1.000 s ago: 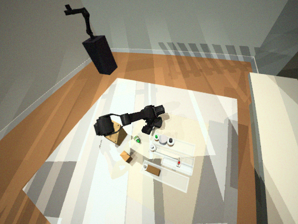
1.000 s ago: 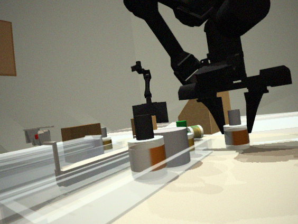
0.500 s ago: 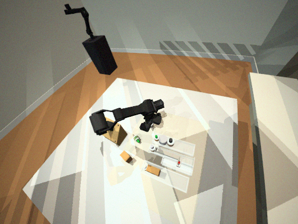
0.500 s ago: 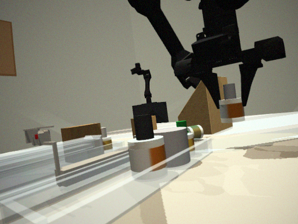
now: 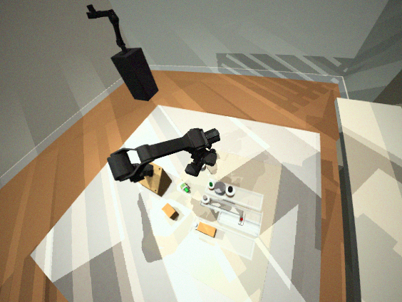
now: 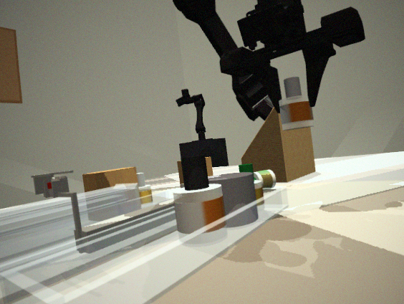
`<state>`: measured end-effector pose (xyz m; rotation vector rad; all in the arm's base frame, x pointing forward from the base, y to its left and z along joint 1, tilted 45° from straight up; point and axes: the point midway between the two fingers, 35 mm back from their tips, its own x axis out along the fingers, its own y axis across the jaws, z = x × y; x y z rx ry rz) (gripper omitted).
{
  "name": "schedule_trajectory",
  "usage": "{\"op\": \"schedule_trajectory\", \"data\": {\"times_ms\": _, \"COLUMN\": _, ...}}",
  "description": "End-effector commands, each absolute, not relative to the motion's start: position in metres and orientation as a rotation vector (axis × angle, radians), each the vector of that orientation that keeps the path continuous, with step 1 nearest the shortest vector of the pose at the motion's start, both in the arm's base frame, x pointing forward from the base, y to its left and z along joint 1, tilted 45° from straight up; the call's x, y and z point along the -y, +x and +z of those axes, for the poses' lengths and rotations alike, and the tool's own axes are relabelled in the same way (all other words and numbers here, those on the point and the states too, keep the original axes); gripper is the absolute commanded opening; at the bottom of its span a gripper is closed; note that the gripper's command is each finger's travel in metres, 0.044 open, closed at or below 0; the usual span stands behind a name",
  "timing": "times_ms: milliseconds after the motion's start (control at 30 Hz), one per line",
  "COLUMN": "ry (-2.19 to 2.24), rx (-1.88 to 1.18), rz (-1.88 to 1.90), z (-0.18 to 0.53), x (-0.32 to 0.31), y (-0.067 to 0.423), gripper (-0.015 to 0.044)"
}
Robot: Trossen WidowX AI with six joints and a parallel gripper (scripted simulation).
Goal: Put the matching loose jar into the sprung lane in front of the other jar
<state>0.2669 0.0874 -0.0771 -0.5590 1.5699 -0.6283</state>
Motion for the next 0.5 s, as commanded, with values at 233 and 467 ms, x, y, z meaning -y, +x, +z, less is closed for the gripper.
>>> {"op": "schedule_trajectory", "data": {"times_ms": 233, "ry": -0.563, "rx": -1.57, "rz": -0.613, "z": -0.048, "x": -0.026, "y": 0.282, "gripper": 0.0}}
{"op": "schedule_trajectory", "data": {"times_ms": 467, "ry": -0.576, "rx": -1.571, "rz": -0.617, "z": -0.031, "x": 0.016, "y": 0.283, "gripper": 0.0}}
